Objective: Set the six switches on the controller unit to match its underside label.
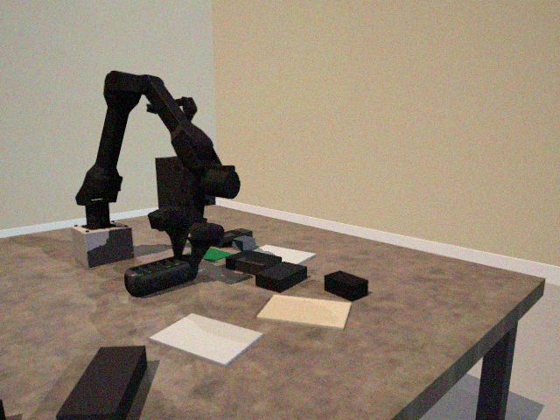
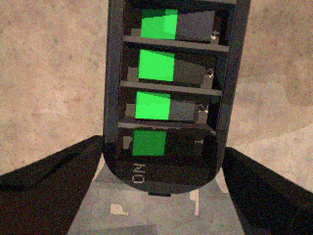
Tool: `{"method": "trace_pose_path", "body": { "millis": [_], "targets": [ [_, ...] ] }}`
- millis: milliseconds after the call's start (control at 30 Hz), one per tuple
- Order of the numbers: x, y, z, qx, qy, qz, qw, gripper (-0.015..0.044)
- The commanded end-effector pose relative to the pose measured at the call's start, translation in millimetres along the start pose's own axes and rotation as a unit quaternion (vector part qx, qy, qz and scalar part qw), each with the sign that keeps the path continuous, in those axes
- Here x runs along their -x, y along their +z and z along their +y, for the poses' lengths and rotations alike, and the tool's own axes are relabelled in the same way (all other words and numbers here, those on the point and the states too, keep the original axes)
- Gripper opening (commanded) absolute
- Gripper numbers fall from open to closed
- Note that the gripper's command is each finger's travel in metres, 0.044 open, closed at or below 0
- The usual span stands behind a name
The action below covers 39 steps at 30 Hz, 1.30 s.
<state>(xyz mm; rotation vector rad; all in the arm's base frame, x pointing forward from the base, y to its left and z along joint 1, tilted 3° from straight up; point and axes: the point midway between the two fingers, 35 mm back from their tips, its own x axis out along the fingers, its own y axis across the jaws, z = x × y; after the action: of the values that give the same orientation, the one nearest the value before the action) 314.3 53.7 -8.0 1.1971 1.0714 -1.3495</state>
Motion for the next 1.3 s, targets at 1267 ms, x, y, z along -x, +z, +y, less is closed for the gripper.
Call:
{"method": "trace_pose_path", "body": {
  "millis": [1267],
  "targets": [
    [25, 21, 1, -0.001, 0.003, 0.034, 0.999, 0.0336]
  ]
}}
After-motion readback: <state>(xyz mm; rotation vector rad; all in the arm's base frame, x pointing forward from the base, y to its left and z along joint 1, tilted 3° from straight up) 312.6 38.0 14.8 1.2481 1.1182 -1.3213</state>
